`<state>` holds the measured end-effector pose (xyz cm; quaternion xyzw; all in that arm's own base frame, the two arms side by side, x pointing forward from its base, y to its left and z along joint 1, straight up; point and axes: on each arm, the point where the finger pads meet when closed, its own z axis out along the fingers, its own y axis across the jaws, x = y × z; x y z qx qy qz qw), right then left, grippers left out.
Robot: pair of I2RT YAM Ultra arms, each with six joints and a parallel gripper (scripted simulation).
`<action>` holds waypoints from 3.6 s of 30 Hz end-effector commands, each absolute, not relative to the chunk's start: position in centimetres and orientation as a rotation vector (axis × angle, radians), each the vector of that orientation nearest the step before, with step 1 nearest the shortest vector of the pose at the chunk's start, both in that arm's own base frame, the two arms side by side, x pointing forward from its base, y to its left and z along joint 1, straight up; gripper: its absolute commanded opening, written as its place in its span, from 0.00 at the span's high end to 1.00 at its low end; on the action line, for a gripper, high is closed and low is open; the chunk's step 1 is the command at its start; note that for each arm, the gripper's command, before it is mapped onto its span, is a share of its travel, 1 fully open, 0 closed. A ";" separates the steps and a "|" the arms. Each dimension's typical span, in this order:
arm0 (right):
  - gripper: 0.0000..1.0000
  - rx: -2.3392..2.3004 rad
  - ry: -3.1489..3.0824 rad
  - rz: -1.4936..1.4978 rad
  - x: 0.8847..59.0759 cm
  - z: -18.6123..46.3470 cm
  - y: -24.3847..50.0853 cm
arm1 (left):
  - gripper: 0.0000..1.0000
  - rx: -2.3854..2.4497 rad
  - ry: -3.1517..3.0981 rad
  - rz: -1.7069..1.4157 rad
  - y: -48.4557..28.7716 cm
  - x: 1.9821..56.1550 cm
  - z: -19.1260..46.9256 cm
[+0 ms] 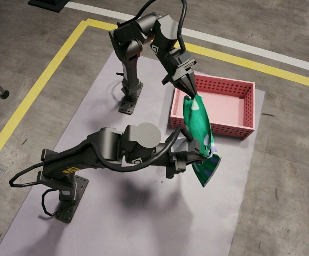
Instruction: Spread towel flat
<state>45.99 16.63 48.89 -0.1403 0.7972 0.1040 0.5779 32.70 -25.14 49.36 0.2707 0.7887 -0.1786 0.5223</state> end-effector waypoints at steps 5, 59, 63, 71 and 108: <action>1.00 -0.290 1.786 0.222 47.5 50.9 15.9 | 1.00 0.577 1.854 -0.410 -24.3 34.6 50.8; 1.00 -0.130 1.037 0.241 61.5 51.0 16.7 | 1.00 0.378 1.697 -0.332 -23.6 48.9 50.9; 1.00 -0.127 1.015 0.241 61.8 51.0 16.7 | 1.00 0.380 1.717 -0.326 -23.6 49.2 50.2; 1.00 -0.125 1.000 0.242 60.5 52.7 16.4 | 1.00 0.375 1.698 -0.329 -23.3 48.6 50.4; 1.00 -0.150 1.182 0.231 61.2 47.2 16.6 | 1.00 0.371 1.682 -0.332 -23.1 48.2 47.5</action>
